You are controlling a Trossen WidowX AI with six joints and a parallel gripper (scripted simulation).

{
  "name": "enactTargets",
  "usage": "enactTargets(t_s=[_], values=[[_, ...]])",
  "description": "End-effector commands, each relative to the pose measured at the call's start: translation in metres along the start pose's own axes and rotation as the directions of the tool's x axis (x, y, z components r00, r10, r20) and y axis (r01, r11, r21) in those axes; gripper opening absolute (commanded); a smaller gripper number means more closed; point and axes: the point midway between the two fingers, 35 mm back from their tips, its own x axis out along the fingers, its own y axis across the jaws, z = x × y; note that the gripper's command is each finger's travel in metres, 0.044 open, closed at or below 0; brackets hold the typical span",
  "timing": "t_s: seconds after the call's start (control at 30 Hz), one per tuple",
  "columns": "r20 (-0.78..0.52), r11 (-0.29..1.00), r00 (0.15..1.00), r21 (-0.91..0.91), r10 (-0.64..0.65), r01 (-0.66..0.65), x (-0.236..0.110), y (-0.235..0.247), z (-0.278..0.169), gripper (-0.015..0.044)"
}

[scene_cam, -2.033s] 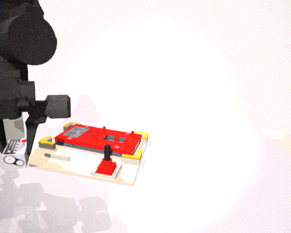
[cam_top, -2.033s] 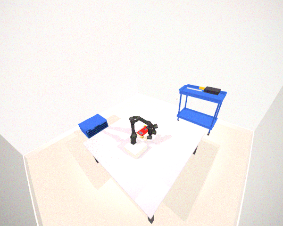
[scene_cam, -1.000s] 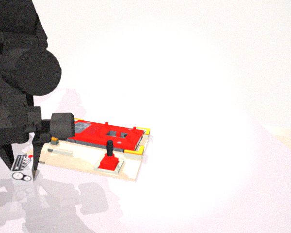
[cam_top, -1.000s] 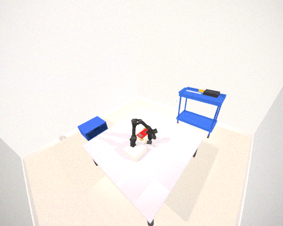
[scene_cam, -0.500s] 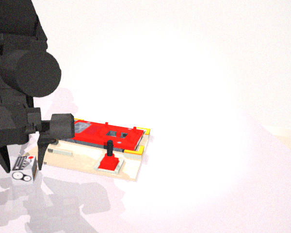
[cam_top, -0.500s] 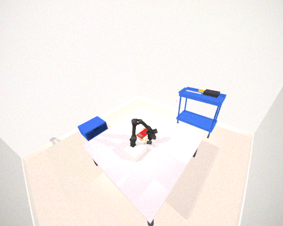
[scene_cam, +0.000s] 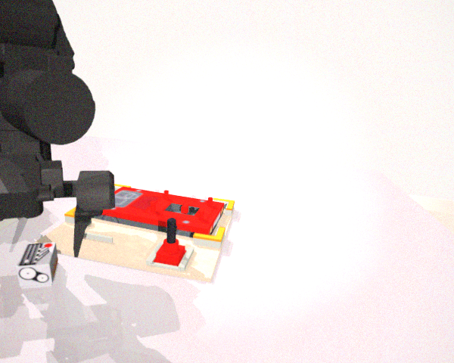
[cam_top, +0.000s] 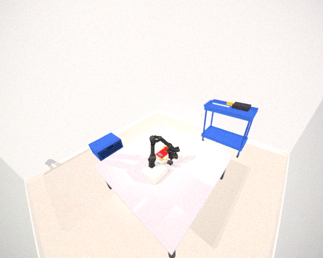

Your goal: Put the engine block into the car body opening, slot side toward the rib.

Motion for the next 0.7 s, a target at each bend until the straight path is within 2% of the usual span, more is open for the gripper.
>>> enactTargets(t_s=[0.0,0.2,0.67], values=[[0.013,1.0,1.0,0.005,0.007,-0.007,-0.018,0.002,0.004,0.044],[0.013,1.0,1.0,0.005,0.007,-0.007,-0.037,0.002,0.003,0.044],[0.01,1.0,1.0,0.003,0.006,-0.006,-0.034,0.002,0.003,0.044]])
